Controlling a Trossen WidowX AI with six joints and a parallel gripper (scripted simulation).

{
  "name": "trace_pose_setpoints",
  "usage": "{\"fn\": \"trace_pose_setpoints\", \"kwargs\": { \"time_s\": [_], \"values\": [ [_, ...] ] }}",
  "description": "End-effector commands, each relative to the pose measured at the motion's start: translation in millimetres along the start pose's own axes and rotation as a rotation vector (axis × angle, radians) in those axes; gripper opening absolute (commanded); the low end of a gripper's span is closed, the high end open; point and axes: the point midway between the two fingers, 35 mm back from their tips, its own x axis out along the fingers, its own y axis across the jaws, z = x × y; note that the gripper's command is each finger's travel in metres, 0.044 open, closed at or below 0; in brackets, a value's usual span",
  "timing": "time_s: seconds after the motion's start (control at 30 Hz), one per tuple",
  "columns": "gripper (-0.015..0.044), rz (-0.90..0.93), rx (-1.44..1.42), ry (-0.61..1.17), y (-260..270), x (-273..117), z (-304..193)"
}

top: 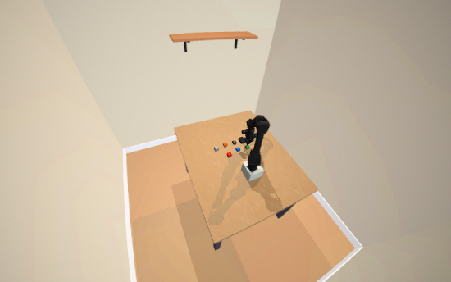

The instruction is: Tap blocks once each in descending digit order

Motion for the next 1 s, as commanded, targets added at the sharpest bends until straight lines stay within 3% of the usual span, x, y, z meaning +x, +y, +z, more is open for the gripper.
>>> {"fn": "trace_pose_setpoints", "kwargs": {
  "time_s": [0.0,0.1,0.17,0.4,0.73,0.97],
  "values": [
    [0.0020,-0.002,-0.003,0.000,-1,-17,2],
    [0.0020,-0.002,-0.003,0.000,-1,-72,2],
    [0.0020,-0.002,-0.003,0.000,0,-85,0],
    [0.0020,-0.002,-0.003,0.000,0,-86,2],
    [0.0020,-0.002,-0.003,-0.009,-12,-88,98],
    [0.0020,-0.002,-0.003,-0.009,-12,-88,104]
  ]
}}
